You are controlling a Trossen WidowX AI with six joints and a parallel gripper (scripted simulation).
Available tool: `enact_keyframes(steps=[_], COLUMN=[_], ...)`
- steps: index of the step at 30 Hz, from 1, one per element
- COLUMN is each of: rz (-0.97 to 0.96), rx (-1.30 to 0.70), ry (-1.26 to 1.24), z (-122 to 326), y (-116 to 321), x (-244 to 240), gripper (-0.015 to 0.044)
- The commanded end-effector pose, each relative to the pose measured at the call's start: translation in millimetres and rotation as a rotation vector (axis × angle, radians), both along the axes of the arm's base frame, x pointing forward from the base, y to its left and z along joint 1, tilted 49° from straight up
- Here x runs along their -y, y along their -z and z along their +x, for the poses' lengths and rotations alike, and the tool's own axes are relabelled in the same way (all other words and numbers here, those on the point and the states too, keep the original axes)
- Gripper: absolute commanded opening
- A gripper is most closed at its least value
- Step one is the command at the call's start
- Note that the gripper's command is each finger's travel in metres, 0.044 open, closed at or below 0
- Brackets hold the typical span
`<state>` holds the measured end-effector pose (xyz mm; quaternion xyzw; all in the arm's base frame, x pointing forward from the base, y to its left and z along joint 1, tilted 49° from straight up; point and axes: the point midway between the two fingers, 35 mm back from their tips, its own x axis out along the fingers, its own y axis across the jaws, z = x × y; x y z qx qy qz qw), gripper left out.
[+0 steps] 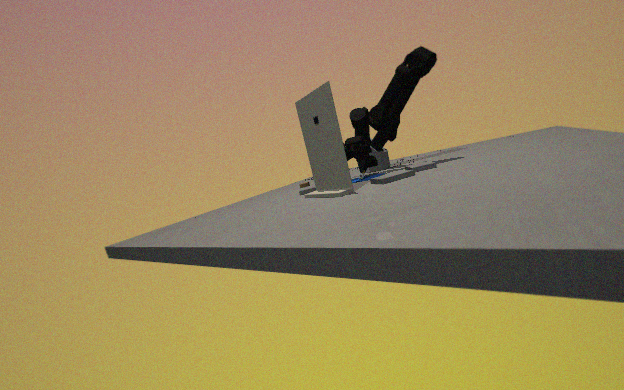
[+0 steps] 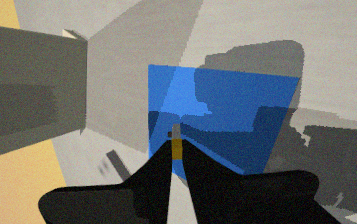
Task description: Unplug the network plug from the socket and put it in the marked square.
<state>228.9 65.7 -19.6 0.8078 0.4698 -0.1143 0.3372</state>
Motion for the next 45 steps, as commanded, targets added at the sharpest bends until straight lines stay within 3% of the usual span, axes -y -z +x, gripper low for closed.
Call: enact_keyframes(steps=[1, 14, 20, 45], rz=[0.001, 0.001, 0.001, -0.006], rx=[-0.011, -0.001, -0.001, -0.008], ry=[0.005, 0.000, 0.000, 0.000], z=[-1, 1, 1, -6], y=[2, 0, 0, -4], x=[-1, -3, -3, 8], gripper=[0.0000, 0.0000, 0.0156, 0.0156])
